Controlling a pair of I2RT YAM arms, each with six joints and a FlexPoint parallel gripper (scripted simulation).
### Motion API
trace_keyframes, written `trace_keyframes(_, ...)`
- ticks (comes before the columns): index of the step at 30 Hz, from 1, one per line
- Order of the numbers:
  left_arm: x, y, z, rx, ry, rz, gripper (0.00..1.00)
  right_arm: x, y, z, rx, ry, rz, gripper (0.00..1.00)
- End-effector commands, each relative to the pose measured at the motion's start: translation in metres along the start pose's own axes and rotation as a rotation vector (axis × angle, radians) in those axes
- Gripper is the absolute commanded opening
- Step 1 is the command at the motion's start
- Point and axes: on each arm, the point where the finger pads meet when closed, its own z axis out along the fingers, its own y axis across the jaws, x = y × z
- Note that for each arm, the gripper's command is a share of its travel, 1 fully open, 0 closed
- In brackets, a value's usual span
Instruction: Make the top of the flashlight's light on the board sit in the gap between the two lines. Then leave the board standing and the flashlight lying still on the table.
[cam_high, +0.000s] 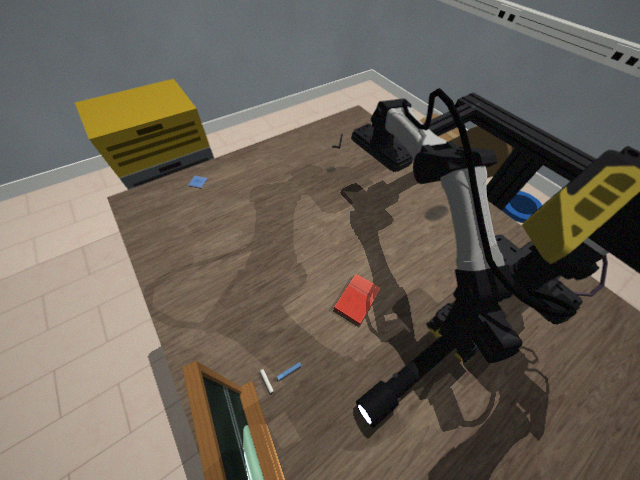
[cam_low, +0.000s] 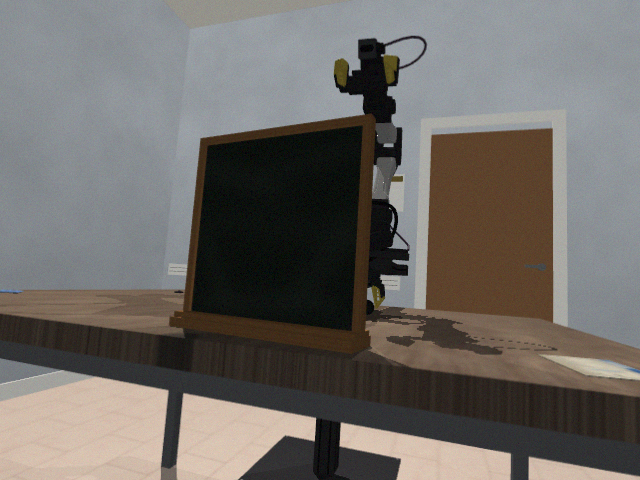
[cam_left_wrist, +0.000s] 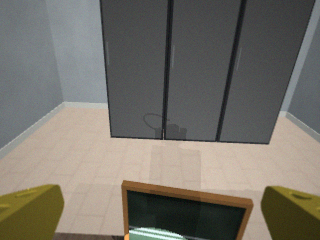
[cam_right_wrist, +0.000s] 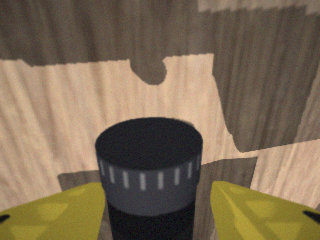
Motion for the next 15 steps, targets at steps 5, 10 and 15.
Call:
trace_keyframes(5, -0.006, 0.000, 0.002, -0.002, -0.014, -0.006, 1.00, -0.004, -0.009, -0.006, 0.026, 0.003, -0.008, 0.30)
trace_keyframes(10, -0.003, 0.001, 0.004, -0.007, -0.008, -0.006, 1.00, -0.003, -0.015, -0.011, 0.042, 0.006, -0.011, 0.30)
trace_keyframes(15, -0.002, 0.001, 0.003, -0.009, -0.004, -0.006, 1.00, -0.002, -0.020, -0.015, 0.055, 0.007, -0.015, 0.30)
